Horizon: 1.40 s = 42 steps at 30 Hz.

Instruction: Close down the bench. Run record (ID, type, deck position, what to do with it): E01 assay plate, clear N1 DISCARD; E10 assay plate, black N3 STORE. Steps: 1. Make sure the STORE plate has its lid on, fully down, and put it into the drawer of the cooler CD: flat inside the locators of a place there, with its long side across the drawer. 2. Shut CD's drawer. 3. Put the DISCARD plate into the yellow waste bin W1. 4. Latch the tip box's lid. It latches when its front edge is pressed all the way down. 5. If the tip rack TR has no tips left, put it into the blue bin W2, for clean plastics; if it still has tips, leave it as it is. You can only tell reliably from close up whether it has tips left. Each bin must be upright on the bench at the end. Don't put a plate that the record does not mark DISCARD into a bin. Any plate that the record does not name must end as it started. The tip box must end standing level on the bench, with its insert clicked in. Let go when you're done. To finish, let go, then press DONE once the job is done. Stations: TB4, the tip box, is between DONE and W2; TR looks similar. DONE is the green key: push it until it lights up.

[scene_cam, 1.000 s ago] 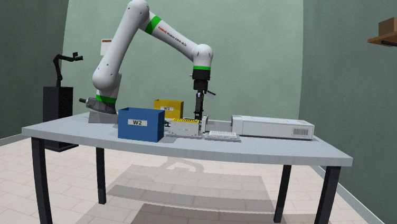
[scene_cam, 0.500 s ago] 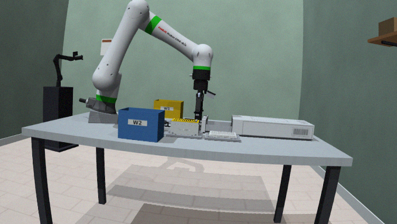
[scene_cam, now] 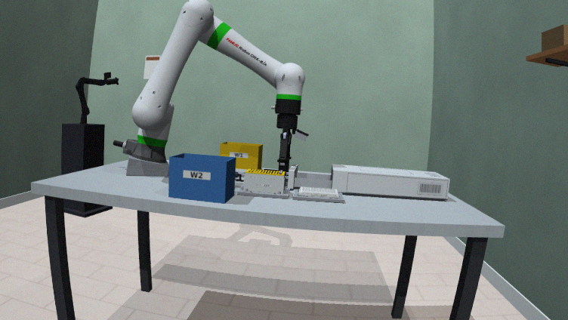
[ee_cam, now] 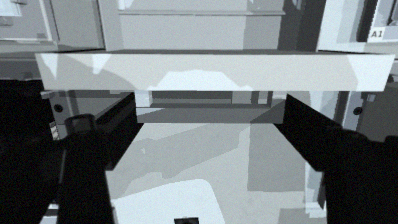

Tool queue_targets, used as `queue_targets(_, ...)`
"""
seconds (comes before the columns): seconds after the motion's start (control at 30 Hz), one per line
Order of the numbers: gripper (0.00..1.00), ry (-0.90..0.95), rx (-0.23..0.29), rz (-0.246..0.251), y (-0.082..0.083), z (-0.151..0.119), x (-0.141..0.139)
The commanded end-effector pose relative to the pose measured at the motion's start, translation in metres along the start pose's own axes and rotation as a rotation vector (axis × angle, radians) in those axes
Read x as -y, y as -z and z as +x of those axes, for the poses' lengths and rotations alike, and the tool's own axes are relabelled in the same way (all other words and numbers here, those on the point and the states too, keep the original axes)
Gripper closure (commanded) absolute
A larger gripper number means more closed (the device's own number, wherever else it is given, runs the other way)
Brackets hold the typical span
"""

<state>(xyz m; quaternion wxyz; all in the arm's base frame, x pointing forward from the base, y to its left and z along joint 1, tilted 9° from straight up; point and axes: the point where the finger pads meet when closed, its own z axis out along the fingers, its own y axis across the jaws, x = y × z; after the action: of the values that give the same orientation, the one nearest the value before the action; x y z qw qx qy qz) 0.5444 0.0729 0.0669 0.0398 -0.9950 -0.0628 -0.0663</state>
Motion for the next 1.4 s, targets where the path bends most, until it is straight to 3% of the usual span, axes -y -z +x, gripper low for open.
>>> queue_targets(0.0, 0.22, 0.000, -0.002, 0.000, 0.001, 0.001, 0.000)
queue_targets(1.37, 0.22, 0.000, -0.002, 0.000, 0.001, -0.031, 0.000)
